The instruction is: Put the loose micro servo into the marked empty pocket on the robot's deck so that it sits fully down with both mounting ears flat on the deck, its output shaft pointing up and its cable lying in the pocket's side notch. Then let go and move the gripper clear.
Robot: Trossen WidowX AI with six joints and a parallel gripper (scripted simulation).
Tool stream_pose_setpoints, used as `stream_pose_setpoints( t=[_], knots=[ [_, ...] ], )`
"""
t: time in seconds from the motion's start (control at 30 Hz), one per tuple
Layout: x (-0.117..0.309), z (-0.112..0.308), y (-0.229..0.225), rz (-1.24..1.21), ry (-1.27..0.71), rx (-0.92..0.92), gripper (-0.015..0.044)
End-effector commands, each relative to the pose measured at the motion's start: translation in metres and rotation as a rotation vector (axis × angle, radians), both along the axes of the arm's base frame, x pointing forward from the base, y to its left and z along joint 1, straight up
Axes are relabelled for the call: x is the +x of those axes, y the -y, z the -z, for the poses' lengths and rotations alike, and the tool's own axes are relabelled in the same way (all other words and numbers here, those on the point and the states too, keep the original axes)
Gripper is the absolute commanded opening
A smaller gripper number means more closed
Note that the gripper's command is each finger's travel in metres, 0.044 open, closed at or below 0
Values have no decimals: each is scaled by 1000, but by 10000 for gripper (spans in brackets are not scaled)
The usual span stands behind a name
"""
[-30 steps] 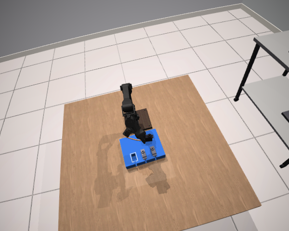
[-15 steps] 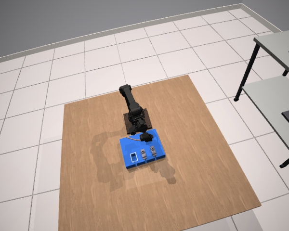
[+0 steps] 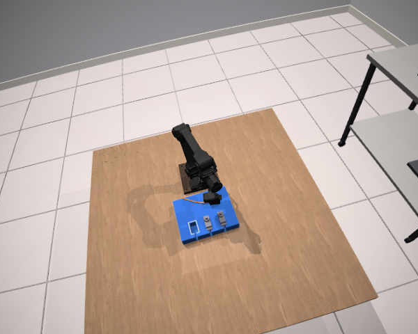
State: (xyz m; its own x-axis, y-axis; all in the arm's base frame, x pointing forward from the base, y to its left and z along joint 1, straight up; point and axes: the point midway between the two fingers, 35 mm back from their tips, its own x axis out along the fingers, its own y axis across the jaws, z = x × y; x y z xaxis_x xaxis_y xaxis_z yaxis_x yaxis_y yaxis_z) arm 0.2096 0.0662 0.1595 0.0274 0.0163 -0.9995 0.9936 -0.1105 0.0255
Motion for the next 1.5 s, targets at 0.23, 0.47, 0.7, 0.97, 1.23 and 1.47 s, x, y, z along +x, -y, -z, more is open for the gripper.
stream_pose_setpoints(
  t=[0.23,0.47,0.7,0.97,1.23,1.47],
  knots=[
    [0,26,1,9,-8,-9,440],
    [0,34,1,9,-8,-9,440],
    [0,45,1,9,-8,-9,440],
    [0,46,1,9,-8,-9,282],
    [0,46,1,9,-8,-9,112],
    [0,42,1,9,-8,-9,6]
  ],
)
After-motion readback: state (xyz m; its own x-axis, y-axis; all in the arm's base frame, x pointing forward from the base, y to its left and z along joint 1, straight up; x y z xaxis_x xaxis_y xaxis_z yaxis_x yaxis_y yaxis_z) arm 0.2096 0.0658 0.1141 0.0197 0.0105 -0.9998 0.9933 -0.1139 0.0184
